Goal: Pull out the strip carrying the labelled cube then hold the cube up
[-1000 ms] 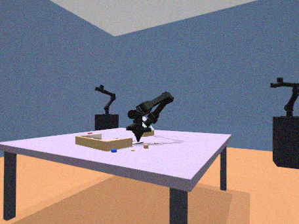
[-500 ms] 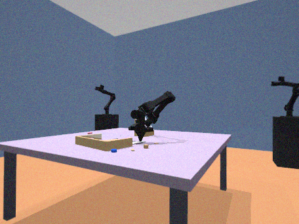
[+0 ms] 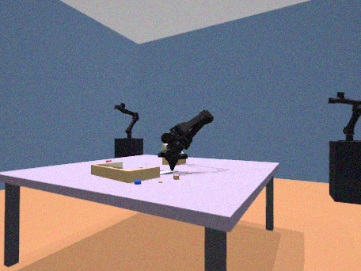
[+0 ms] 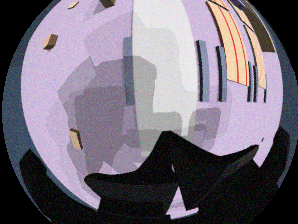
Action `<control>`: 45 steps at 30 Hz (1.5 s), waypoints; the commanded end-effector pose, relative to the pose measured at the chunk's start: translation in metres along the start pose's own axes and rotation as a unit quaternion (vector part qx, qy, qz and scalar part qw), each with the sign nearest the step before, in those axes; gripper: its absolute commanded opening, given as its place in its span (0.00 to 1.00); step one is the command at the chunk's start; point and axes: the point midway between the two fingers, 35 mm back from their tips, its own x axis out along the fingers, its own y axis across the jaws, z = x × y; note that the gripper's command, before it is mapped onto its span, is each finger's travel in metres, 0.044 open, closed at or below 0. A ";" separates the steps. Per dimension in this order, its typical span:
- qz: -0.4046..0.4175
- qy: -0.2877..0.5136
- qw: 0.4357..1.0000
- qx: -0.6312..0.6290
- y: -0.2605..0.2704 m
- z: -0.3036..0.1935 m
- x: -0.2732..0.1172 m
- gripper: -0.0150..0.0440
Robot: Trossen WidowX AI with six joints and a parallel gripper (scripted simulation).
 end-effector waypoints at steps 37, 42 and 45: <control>-0.002 0.010 1.000 0.006 -0.001 -0.067 0.003 0.25; -0.002 0.010 1.000 0.006 -0.001 -0.075 0.003 0.25; -0.002 0.010 1.000 0.006 -0.001 -0.080 0.003 0.25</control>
